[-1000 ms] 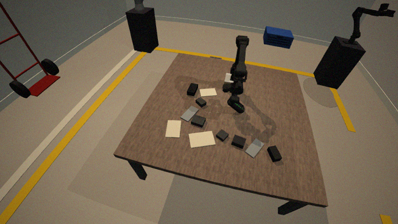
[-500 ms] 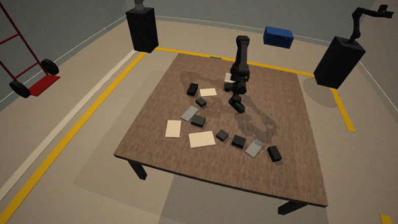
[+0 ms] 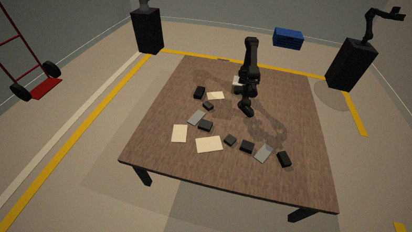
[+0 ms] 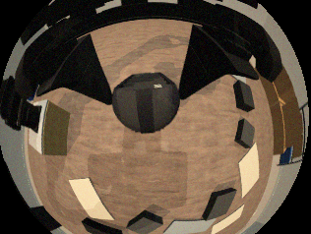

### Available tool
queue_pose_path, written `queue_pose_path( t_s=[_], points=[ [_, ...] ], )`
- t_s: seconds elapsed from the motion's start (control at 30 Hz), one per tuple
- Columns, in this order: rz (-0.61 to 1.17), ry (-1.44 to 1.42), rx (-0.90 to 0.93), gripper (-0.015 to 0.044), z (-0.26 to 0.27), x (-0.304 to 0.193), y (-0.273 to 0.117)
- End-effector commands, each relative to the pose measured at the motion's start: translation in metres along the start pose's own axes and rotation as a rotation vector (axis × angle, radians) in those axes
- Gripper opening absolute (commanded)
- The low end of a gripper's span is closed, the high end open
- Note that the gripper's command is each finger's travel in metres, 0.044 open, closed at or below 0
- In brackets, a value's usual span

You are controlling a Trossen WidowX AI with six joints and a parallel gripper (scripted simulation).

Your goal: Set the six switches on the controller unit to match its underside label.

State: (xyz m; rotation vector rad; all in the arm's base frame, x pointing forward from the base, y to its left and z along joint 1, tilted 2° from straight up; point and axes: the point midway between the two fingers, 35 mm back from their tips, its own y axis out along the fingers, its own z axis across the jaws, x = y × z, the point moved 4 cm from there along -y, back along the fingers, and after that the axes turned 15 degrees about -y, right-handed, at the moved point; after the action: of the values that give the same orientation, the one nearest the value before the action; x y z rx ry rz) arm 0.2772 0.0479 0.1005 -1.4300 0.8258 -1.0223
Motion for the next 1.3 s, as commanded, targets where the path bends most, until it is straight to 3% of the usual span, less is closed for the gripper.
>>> queue_pose_path(
  t_s=[0.0, 1.27],
  points=[
    [-0.003, 0.002, 0.004, 0.0336, 0.002, -0.003, -0.004],
    [-0.065, 0.003, -0.013, 0.0336, 0.010, -0.033, -0.016]
  ],
)
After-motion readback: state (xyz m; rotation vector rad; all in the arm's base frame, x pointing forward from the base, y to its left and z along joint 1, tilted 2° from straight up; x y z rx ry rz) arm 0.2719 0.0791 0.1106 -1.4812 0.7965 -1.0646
